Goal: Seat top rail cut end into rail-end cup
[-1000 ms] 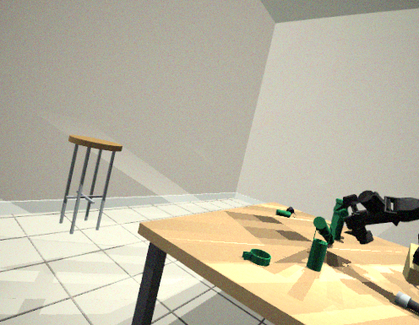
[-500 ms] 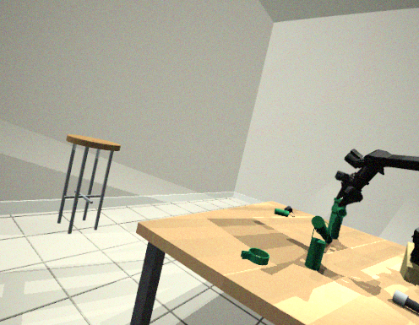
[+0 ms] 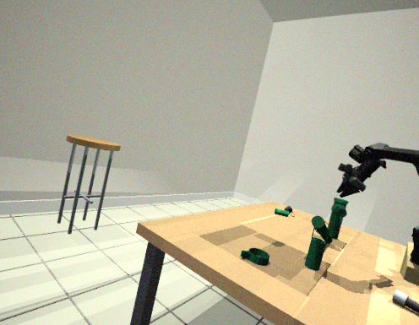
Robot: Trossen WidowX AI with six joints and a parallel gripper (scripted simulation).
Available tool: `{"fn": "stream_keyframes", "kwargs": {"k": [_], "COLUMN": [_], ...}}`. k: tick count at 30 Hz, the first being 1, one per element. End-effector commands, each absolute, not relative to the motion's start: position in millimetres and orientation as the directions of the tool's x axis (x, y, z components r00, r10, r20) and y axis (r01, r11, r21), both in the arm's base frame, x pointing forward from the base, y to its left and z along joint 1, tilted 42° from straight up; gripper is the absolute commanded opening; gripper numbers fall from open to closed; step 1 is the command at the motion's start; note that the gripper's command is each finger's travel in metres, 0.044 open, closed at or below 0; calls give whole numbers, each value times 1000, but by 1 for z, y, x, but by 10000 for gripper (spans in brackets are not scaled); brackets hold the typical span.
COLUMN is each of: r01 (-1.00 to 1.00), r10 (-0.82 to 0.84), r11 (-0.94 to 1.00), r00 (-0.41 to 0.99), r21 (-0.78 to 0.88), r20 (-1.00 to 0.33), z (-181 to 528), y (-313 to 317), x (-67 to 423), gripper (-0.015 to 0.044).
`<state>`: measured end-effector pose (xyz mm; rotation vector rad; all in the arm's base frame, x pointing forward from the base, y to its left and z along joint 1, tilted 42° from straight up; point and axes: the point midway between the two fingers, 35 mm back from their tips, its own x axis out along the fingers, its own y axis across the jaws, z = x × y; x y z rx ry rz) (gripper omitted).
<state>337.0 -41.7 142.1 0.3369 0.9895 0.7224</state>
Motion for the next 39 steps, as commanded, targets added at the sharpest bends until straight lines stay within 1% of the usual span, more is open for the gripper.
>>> {"fn": "stream_keyframes", "kwargs": {"k": [1, 6, 10, 13, 17, 20, 23, 39], "r01": [-562, -797, -912, -947, -922, -883, -862, -862], "r10": [697, 705, 715, 724, 736, 743, 745, 745], "r11": [687, 562, 409, 276, 90, 4, -29, -29], "r00": [332, 323, 318, 316, 316, 318, 318, 318], "r21": [460, 220, 4, -163, -377, -470, -506, -506], "r20": [-636, -631, -623, -613, -598, -589, -586, -586], "z": [122, 96, 75, 58, 36, 26, 22, 14], "y": [-59, -86, -106, -120, -138, -145, -148, -142], "x": [339, 338, 335, 331, 323, 319, 317, 316], "gripper": [440, 440, 440, 440, 440, 440, 440, 440]}}
